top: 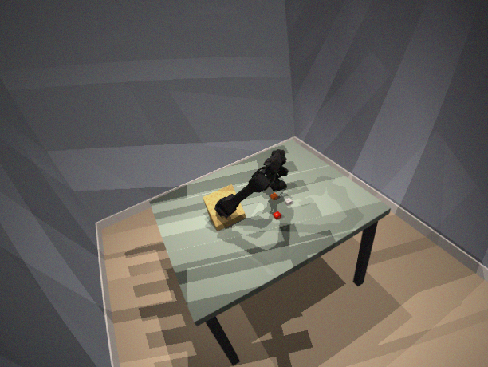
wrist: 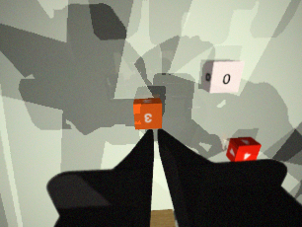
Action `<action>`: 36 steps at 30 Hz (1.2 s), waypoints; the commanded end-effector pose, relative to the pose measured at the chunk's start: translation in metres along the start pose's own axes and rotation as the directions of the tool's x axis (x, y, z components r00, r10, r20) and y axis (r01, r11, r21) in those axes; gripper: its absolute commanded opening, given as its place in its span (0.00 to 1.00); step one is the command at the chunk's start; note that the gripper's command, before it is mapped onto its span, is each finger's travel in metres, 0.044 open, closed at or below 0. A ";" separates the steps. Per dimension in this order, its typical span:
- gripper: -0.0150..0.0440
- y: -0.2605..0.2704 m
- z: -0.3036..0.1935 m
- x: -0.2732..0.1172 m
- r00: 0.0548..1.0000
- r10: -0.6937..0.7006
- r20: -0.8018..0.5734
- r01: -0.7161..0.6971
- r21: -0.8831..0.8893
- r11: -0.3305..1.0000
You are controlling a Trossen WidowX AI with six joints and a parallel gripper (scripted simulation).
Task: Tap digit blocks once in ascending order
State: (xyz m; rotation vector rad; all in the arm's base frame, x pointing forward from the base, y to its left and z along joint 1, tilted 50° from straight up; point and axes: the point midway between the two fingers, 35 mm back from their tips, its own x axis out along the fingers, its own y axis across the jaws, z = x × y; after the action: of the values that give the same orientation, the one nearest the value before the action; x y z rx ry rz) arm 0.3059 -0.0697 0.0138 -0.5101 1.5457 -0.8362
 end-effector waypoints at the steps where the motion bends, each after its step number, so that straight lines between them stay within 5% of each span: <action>1: 0.29 0.000 -0.001 0.014 1.000 -0.005 0.011 0.005 -0.004 1.000; 28: 0.29 0.000 -0.001 0.044 1.000 -0.006 0.011 0.007 -0.004 1.000; 36: 0.29 0.000 -0.001 0.014 1.000 -0.005 0.011 0.005 -0.004 1.000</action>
State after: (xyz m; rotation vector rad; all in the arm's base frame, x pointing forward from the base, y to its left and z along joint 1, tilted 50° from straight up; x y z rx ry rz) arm 0.3007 -0.0847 -0.0013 -0.5304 1.5429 -0.8318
